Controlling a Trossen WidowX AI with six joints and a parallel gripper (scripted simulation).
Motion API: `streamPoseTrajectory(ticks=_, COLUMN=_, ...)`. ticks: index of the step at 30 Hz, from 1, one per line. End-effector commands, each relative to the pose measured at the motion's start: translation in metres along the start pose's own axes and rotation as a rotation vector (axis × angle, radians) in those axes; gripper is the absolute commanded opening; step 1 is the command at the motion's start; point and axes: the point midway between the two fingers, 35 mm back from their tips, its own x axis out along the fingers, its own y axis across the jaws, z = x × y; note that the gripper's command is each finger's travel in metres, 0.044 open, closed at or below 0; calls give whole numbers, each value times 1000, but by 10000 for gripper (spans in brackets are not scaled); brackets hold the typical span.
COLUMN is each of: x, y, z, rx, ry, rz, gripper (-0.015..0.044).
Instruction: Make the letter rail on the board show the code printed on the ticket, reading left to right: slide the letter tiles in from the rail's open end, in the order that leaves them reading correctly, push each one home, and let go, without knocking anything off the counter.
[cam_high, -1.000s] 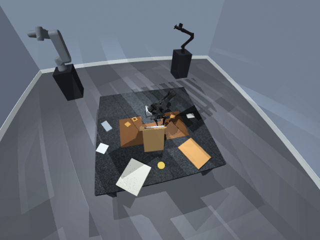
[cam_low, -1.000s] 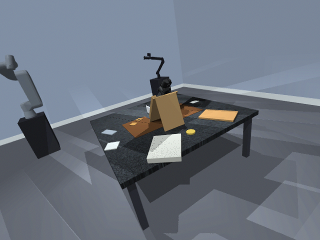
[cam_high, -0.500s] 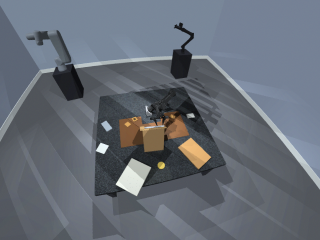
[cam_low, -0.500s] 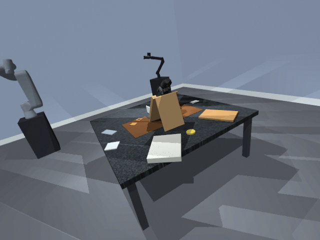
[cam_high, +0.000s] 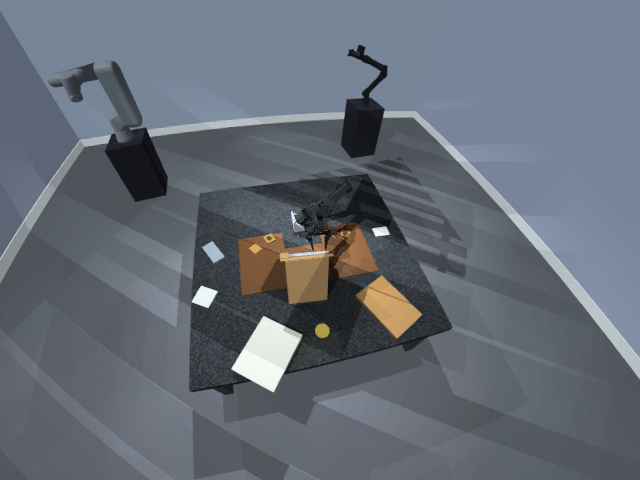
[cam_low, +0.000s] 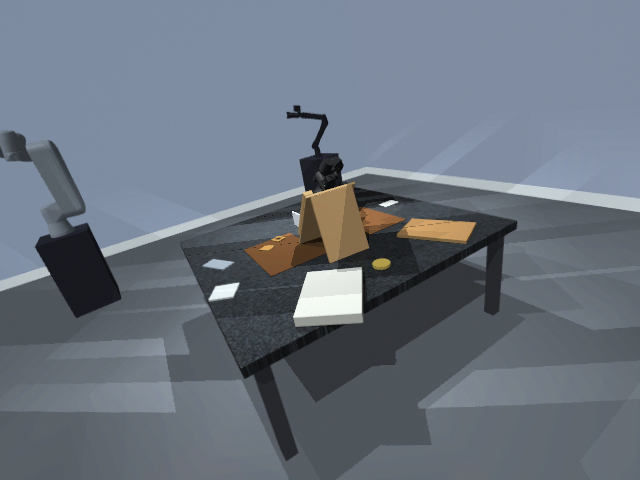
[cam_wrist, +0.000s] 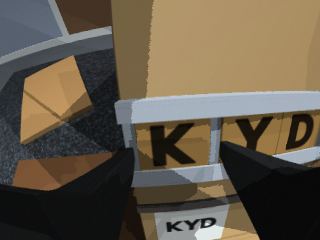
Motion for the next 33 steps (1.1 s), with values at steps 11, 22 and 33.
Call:
streamPoseTrajectory(ticks=11, x=-10, y=-1, z=0, rx=-9, ry=-1, rz=5, gripper=295)
streamPoseTrajectory(ticks=22, x=-18, y=-3, z=0, rx=-9, ry=0, rz=5, gripper=295)
streamPoseTrajectory(ticks=33, x=-25, y=-3, z=0, rx=-9, ry=0, rz=5, gripper=295)
